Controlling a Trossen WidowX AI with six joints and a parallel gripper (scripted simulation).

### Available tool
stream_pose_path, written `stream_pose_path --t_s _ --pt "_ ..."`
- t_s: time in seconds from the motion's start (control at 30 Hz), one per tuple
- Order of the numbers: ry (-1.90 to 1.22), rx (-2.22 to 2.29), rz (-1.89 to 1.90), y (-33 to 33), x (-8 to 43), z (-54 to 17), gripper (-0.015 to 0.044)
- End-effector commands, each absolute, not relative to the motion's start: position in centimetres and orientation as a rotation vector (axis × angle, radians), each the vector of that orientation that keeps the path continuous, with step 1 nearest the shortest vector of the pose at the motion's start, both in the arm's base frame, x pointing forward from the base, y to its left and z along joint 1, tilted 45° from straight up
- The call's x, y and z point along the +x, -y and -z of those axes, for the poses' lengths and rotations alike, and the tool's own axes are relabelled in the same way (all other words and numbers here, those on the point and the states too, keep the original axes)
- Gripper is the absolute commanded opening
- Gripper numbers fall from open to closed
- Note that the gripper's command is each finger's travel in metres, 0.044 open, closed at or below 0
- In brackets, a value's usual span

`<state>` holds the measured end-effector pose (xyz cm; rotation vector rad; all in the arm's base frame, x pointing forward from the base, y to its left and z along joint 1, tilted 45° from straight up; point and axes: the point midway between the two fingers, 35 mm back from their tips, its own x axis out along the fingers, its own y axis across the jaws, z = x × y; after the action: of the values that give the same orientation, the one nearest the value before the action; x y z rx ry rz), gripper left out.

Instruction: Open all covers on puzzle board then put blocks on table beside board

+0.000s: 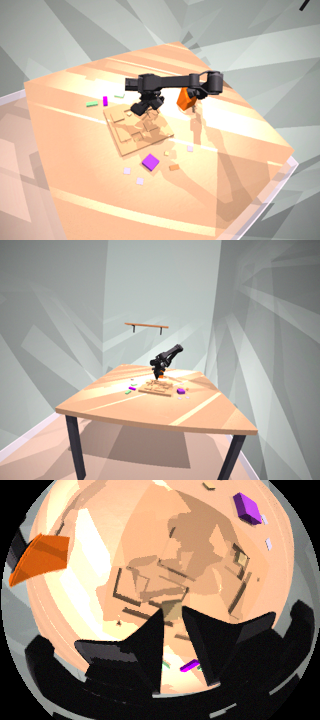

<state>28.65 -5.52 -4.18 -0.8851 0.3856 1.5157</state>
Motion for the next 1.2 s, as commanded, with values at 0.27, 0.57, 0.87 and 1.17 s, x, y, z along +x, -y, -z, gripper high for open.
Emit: stream_pose_path --t_s 0.27,0.57,0.87,1.17 --pt "-0.387 -0.895 -1.515 7.7 28.4 1.9 0.0080" --pt "-0.394 -0.898 -1.515 7.5 28.8 0.3 0.0080" --pt "-0.408 -0.906 -1.513 5.2 29.7 -2.1 0.0080" --pt "-0.416 -0.912 -1.510 2.8 30.3 -4.6 0.0080"
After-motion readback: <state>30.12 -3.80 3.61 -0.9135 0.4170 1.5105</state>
